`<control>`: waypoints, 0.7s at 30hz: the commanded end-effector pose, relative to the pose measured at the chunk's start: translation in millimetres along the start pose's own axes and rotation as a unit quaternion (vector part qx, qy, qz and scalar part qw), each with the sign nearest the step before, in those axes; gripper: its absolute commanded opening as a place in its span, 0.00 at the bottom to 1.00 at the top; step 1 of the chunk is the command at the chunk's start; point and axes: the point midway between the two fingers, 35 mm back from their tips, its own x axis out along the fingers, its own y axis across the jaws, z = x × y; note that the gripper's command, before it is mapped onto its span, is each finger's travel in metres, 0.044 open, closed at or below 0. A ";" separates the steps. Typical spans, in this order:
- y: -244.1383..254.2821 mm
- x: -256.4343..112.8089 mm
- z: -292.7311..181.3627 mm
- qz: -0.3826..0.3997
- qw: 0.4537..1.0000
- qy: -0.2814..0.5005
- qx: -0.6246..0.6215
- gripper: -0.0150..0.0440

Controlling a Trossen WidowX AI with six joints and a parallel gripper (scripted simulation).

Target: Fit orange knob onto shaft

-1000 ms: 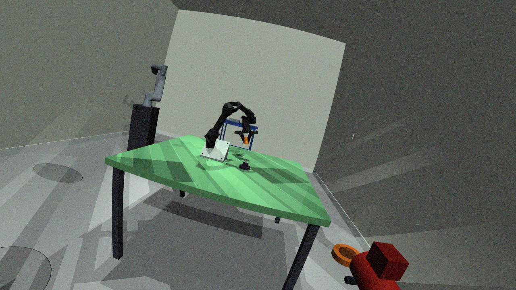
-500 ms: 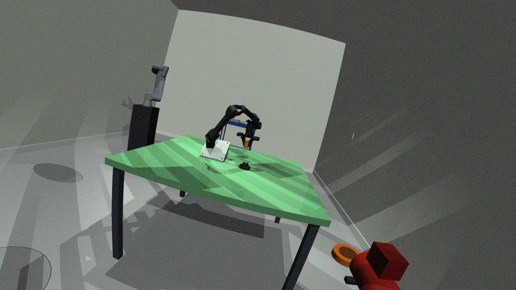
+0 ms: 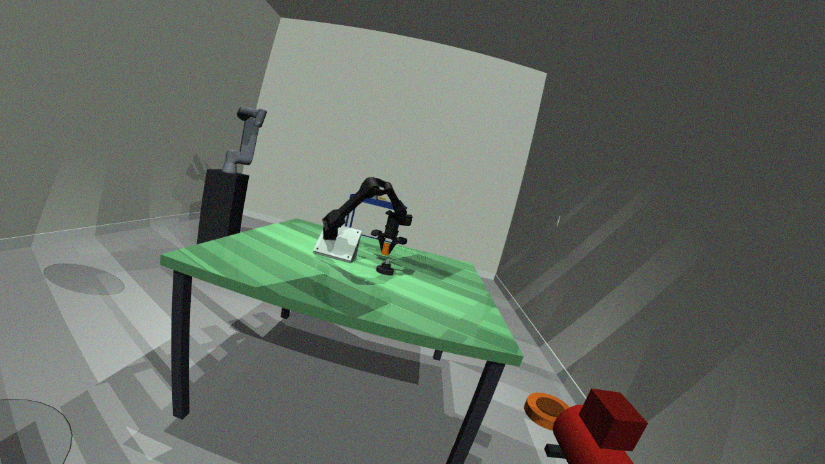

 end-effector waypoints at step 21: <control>-3.5 40.2 0.7 0.003 1.000 0.005 -0.001 0.43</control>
